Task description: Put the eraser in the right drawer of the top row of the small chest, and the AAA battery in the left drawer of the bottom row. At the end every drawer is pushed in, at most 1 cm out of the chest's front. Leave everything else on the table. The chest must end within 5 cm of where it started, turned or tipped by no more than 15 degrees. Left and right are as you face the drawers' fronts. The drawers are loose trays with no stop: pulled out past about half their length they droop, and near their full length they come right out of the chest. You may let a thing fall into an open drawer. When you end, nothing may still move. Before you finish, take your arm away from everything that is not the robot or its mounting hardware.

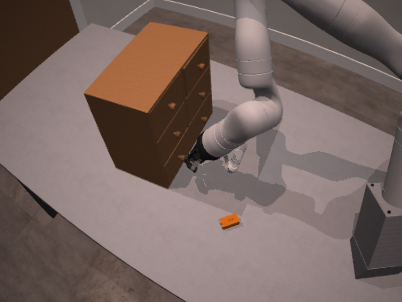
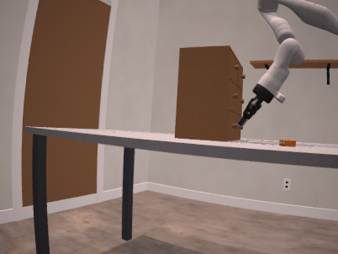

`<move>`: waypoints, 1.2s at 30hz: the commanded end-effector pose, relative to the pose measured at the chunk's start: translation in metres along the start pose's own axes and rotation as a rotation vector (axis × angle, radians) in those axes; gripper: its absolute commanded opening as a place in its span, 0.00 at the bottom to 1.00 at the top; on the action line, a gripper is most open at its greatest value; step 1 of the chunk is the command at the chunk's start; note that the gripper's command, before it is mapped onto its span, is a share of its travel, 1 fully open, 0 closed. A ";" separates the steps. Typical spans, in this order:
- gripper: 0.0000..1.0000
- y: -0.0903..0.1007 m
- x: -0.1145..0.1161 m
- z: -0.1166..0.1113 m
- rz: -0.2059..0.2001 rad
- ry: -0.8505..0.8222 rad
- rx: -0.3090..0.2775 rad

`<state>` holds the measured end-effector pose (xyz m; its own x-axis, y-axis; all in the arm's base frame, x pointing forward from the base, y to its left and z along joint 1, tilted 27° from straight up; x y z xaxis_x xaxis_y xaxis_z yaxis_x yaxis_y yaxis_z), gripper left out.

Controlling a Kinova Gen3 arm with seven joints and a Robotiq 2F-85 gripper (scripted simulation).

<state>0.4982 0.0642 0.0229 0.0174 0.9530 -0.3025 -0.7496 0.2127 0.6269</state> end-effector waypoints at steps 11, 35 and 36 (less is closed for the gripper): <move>0.00 0.003 -0.004 -0.006 -0.003 0.006 0.004; 0.00 0.052 -0.009 -0.030 -0.007 0.002 0.000; 0.00 0.060 -0.006 -0.027 -0.004 0.005 -0.001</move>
<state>0.4405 0.0540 0.0274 0.0259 0.9492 -0.3135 -0.7401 0.2290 0.6324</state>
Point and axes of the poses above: the point where the finger pads meet when closed, its own y axis back along the fingers, its own x axis across the jaws, z = x × y, the point moved 8 cm from there along y, back along the fingers, and after that the axes turned 9 degrees about -y, right-handed, at the moved point
